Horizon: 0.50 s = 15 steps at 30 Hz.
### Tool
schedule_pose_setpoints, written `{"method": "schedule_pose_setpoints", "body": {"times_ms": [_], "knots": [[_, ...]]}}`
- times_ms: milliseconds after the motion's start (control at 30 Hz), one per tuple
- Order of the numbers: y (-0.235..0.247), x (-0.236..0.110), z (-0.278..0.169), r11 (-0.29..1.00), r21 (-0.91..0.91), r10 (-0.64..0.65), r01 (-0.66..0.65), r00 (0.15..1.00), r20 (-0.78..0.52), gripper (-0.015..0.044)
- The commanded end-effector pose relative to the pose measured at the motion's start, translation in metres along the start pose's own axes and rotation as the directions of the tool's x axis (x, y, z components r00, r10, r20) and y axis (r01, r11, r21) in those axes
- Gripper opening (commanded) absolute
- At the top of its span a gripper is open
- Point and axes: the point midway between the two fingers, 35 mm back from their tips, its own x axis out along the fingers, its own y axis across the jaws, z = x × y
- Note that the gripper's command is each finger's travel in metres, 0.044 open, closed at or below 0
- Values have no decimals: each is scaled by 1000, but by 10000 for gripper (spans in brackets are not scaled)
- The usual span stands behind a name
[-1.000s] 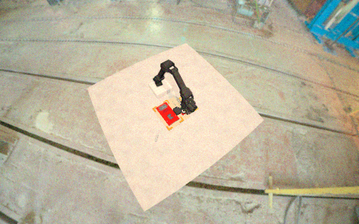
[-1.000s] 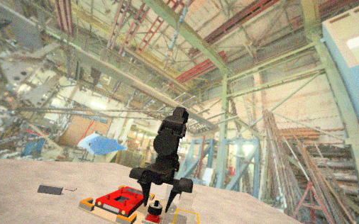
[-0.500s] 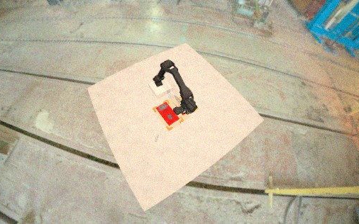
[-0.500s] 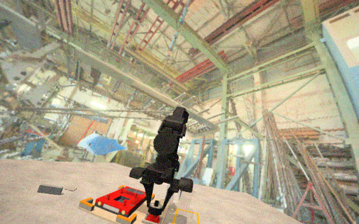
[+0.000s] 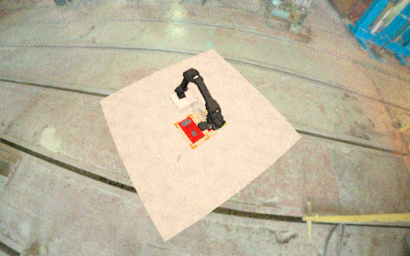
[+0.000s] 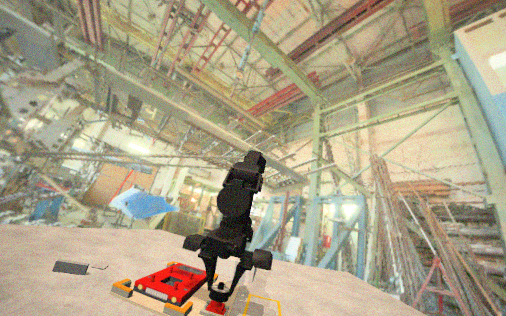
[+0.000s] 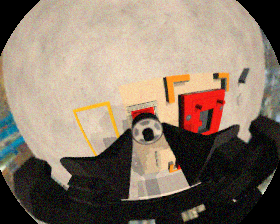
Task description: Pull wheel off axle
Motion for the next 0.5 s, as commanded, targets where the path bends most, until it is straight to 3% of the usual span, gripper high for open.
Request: {"method": "schedule_pose_setpoints", "body": {"times_ms": [0, 467], "knots": [[0, -3, 2, 1000, 0, 0, 0, 1000, 6, 0], [0, -8, 2, 1000, 1, -1, 1, 1000, 7, 0]]}}
